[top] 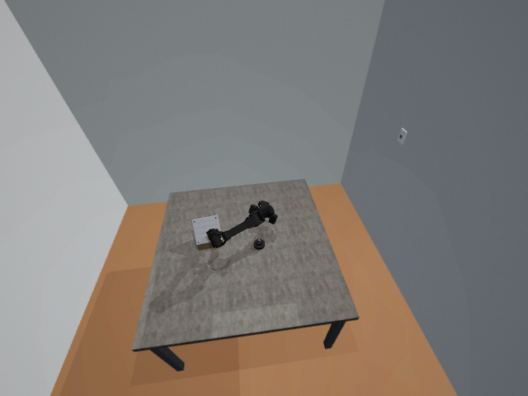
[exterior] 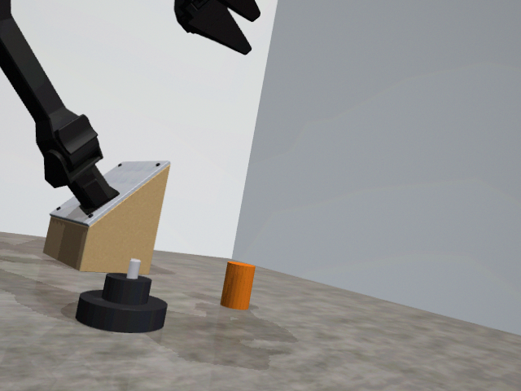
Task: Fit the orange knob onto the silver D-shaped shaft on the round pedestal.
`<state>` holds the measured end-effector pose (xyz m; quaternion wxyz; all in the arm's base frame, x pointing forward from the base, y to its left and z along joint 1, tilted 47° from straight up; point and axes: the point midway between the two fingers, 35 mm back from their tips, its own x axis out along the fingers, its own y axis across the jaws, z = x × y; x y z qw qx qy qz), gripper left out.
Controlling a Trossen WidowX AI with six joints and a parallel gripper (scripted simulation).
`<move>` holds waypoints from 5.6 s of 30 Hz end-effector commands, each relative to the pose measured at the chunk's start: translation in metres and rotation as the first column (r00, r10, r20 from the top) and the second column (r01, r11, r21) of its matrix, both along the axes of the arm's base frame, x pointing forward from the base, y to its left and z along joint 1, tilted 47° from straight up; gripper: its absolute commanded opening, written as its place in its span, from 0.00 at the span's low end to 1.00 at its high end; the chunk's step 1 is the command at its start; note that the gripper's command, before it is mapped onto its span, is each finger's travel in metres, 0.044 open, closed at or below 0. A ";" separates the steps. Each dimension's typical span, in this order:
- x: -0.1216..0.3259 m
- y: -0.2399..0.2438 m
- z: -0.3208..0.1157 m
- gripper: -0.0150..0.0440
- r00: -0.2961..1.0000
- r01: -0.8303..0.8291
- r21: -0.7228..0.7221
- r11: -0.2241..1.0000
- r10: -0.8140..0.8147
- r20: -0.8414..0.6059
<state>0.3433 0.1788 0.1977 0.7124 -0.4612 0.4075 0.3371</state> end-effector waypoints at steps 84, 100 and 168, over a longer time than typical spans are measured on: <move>-0.071 -0.099 -0.316 0.69 0.939 -0.249 -0.793 0.555 -0.061 -0.337; -0.072 -0.074 -0.298 0.25 0.939 -0.251 -0.789 0.561 -0.056 -0.339; -0.135 0.042 -0.147 0.25 0.776 0.006 -0.914 0.405 0.574 0.260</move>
